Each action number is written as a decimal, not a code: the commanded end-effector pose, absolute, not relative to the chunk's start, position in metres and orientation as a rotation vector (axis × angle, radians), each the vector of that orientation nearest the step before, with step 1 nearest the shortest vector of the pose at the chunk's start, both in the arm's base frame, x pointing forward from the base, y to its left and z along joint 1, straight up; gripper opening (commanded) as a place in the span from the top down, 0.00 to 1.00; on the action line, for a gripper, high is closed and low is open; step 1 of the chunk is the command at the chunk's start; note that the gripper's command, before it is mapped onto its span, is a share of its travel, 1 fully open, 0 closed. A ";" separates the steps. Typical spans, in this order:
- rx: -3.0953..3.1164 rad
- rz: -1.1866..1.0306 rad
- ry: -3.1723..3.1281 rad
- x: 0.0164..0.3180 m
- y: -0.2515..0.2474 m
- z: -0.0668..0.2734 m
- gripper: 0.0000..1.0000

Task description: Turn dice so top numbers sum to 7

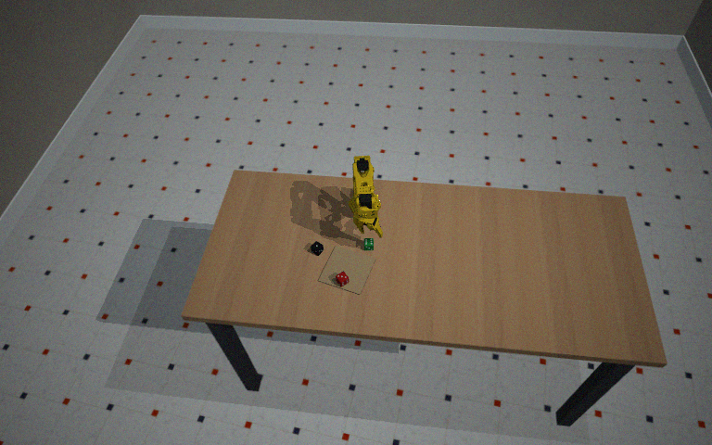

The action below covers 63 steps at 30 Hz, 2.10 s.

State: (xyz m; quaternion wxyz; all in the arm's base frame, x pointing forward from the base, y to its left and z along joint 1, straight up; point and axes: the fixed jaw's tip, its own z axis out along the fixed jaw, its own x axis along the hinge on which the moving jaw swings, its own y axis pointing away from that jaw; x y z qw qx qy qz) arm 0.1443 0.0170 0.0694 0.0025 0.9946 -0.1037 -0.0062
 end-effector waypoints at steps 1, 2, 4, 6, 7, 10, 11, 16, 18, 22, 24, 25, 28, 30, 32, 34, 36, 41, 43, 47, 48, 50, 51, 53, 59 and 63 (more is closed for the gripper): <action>3.116 0.054 -0.483 0.149 0.021 0.075 0.64; 3.116 0.054 -0.483 0.149 0.021 0.075 0.64; 3.109 0.054 -0.528 0.149 0.021 0.075 0.64; 3.093 0.053 -0.621 0.149 0.022 0.075 0.64; 3.084 0.053 -0.668 0.149 0.022 0.075 0.64; 3.050 0.052 -0.817 0.148 0.023 0.074 0.64; 3.036 0.051 -0.868 0.148 0.024 0.074 0.64; 2.952 0.048 -1.131 0.147 0.026 0.073 0.65; 2.910 0.047 -1.239 0.147 0.027 0.073 0.65; 2.862 0.046 -1.348 0.147 0.028 0.073 0.65; 2.810 0.044 -1.457 0.146 0.029 0.072 0.65; 2.781 0.043 -1.511 0.146 0.030 0.072 0.65; 2.689 0.041 -1.673 0.146 0.032 0.072 0.65; 2.622 0.039 -1.779 0.146 0.033 0.071 0.65; 2.549 0.037 -1.883 0.145 0.034 0.071 0.65; 2.472 0.035 -1.985 0.145 0.036 0.070 0.65; 2.432 0.034 -2.035 0.145 0.036 0.070 0.65; 2.262 0.030 -2.225 0.145 0.039 0.070 0.65; 2.172 0.028 -2.314 0.145 0.040 0.069 0.65; 1.984 0.023 -2.478 0.146 0.043 0.069 0.65; 1.936 0.022 -2.517 0.146 0.043 0.068 0.65; 1.839 0.020 -2.589 0.146 0.045 0.068 0.65; 1.790 0.019 -2.624 0.146 0.045 0.068 0.65; 1.741 0.017 -2.657 0.146 0.046 0.068 0.65; 1.495 0.012 -2.803 0.147 0.049 0.067 0.65; 1.304 0.008 -2.898 0.148 0.051 0.067 0.65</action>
